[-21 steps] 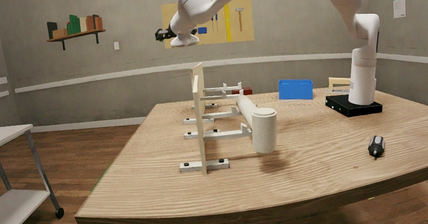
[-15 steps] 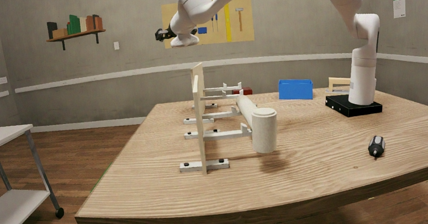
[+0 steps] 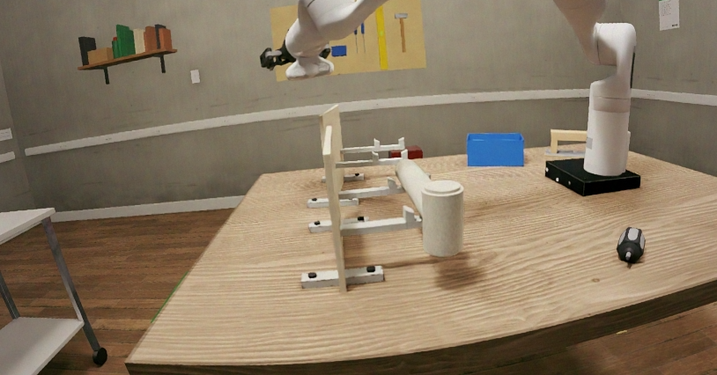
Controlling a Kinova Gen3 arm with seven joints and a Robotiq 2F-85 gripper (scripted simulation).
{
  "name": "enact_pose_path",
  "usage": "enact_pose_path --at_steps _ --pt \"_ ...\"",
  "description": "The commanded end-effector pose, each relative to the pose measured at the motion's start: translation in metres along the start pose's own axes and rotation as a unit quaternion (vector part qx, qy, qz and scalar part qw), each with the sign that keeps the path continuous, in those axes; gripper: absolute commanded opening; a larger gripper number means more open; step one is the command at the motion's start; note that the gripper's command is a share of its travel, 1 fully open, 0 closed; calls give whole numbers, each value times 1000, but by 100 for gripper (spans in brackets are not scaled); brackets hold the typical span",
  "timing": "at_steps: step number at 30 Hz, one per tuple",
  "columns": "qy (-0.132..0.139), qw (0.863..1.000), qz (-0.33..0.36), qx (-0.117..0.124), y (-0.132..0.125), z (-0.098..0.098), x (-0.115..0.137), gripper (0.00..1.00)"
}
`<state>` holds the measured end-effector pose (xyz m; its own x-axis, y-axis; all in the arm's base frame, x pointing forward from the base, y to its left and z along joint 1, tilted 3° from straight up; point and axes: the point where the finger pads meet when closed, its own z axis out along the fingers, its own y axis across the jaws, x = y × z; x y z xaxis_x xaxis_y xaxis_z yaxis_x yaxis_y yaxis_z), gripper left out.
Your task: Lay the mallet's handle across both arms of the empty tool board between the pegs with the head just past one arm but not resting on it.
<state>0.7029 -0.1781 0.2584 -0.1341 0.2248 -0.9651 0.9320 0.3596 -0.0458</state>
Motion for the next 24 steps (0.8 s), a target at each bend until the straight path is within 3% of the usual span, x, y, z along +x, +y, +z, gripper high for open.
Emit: enact_pose_path --at_steps 1,6,11,13,16,18,24 --pt "5 1000 3 1 0 -3 0 100" --pt "40 999 12 6 -4 -23 11 100" --pt "115 993 30 18 -11 -66 34 100" --pt "115 993 30 18 -11 -66 34 100" --pt "177 983 44 27 -16 -101 54 100" --pt "199 978 49 30 -18 -115 61 100" --pt "299 950 73 46 -28 -174 94 100"
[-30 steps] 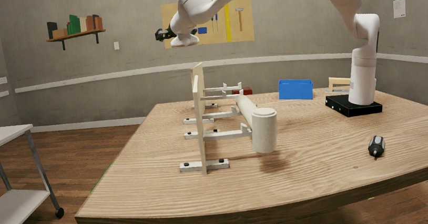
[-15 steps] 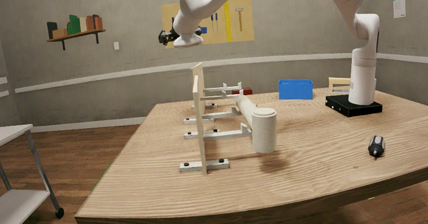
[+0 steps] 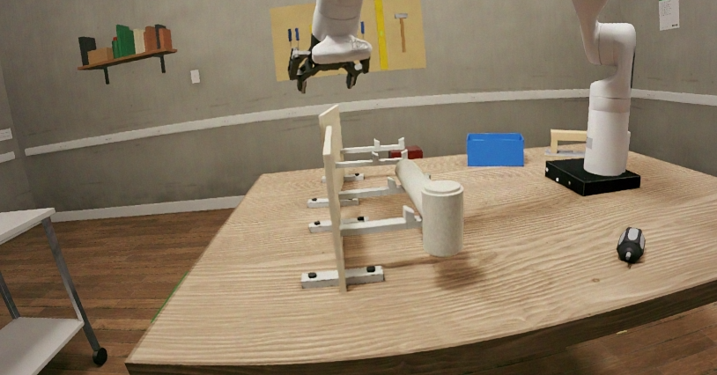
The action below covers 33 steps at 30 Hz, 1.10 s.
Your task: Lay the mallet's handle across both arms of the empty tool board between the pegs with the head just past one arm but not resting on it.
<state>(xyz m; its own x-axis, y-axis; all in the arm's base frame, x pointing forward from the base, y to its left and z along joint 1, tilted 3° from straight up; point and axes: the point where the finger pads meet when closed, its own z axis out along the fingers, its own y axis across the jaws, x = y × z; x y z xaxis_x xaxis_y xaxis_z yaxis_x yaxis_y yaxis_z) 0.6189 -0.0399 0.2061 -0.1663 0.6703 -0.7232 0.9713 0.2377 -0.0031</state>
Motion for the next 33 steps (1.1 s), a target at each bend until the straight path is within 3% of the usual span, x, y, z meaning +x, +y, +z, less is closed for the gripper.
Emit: enact_pose_path --at_steps 1,4,6,7,8,10,15,20,28,33 --pt "72 997 25 0 -9 -35 26 100" --pt "128 991 38 8 -19 -54 56 100" --pt "128 991 38 8 -19 -54 56 100" --pt "153 987 43 12 -23 -64 70 100" --pt "154 987 43 12 -24 -64 70 100" --pt "203 978 54 19 -32 -80 96 100" --pt "295 952 75 33 -49 -113 147 100" --pt "367 925 91 44 -63 -139 188 100" --pt "407 907 100 50 -71 -154 211 100" --pt "413 903 102 51 -72 -157 214 100"
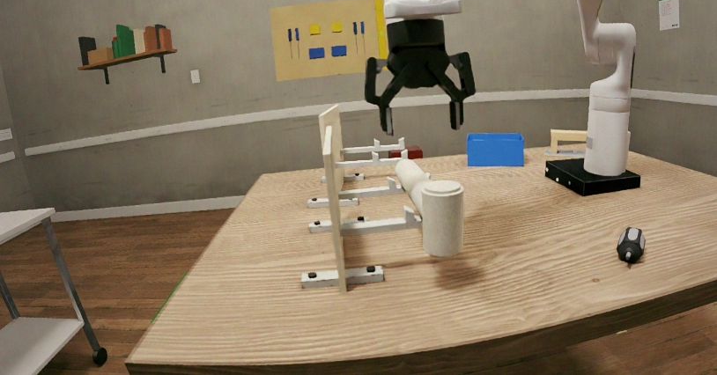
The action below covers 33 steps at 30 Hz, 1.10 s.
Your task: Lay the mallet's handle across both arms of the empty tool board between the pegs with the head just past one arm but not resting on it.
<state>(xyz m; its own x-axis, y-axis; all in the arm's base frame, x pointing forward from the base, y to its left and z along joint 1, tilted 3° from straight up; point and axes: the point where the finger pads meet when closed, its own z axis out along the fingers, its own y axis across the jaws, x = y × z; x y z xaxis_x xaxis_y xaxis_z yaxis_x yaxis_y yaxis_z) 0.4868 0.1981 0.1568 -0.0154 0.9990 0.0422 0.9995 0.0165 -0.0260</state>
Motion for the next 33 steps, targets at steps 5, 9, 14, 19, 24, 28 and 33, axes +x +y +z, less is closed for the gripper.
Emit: enact_pose_path --at_steps 5,9,14,19,24,28,33 --pt "2 1000 2 -2 0 -3 -1 100" --pt "2 1000 2 -2 0 -1 -1 100" --pt "2 1000 2 -2 0 16 -1 100" --pt "1 1000 3 -2 -1 49 -2 100" --pt "2 1000 2 -2 -1 70 -2 100" --pt "2 1000 3 -2 -1 90 -2 100" --pt "1 1000 3 -2 -1 96 -2 100"
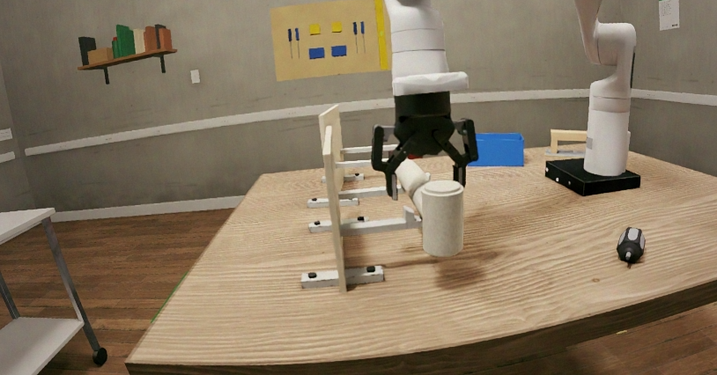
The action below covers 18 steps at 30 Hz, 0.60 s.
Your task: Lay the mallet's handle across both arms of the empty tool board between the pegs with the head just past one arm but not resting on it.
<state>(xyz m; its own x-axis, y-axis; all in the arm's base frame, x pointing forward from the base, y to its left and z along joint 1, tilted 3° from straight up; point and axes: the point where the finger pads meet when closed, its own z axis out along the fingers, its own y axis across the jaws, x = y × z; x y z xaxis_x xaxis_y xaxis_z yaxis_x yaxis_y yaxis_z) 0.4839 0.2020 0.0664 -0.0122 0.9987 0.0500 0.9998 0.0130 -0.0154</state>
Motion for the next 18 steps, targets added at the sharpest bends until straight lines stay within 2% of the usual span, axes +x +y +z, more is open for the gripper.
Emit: enact_pose_path --at_steps 1,11,12,18 --pt "-2 1000 1 4 -1 5 -2 100" --pt "-2 1000 1 4 -1 5 -2 100" --pt "-2 1000 1 4 -1 5 -2 10" --pt "-2 1000 1 4 -1 5 -2 10"
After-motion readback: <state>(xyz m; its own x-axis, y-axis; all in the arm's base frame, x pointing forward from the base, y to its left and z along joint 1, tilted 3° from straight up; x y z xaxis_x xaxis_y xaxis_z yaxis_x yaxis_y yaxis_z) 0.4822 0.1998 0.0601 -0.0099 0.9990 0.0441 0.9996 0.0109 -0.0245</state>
